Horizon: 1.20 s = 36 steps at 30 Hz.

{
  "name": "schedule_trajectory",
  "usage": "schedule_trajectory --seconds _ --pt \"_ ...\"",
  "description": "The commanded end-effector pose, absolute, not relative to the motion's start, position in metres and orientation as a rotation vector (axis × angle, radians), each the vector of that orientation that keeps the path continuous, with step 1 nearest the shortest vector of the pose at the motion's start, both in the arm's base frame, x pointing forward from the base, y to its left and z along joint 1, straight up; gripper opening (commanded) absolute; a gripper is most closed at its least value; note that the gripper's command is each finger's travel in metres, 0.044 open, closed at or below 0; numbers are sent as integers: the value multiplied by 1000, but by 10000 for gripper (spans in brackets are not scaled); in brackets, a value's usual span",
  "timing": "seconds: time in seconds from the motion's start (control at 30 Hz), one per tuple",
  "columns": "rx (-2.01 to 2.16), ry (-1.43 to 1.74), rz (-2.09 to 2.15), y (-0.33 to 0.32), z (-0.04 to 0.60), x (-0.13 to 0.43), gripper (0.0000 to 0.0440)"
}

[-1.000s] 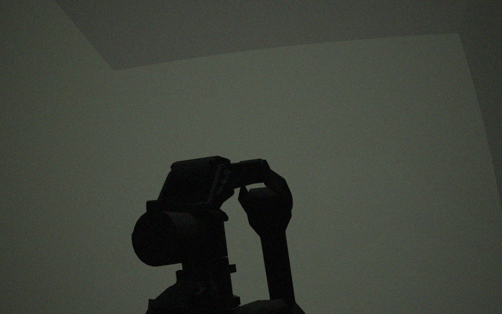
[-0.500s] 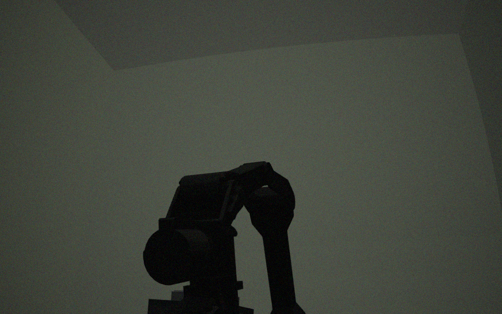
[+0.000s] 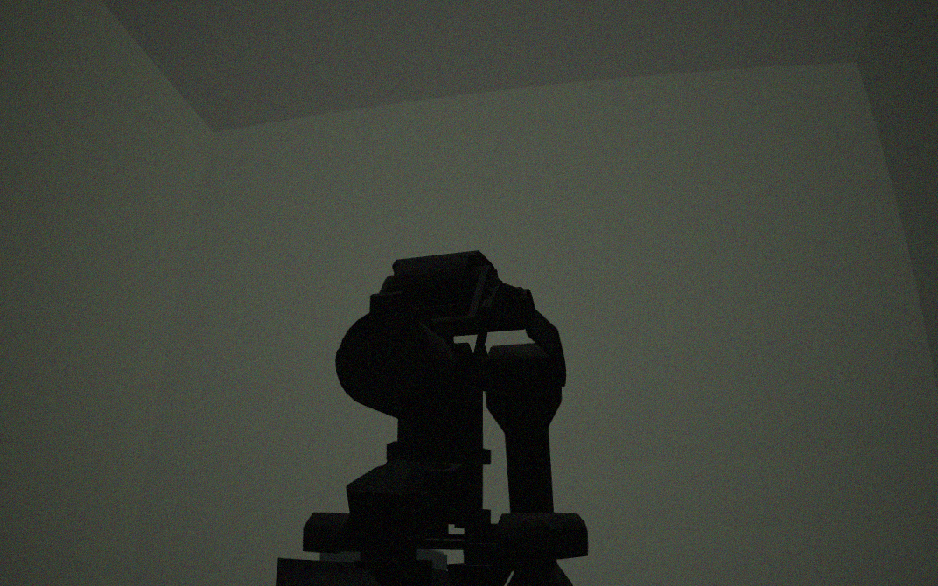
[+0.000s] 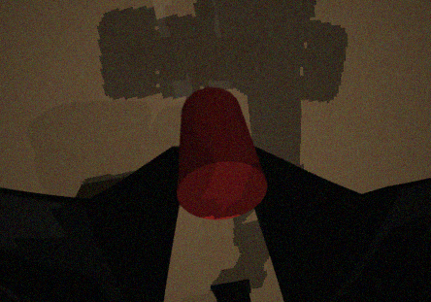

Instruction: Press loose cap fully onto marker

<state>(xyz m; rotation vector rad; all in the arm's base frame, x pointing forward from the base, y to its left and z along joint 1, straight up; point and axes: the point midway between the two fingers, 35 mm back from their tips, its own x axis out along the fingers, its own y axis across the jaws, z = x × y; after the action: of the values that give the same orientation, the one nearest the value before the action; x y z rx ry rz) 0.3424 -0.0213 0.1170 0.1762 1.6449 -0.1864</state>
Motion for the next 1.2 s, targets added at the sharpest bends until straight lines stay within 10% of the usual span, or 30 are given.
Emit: schedule_trajectory --seconds 0.0,1.17 --pt "166 1621 -174 -10 130 344 67" --pt "65 1702 -51 78 178 267 2"
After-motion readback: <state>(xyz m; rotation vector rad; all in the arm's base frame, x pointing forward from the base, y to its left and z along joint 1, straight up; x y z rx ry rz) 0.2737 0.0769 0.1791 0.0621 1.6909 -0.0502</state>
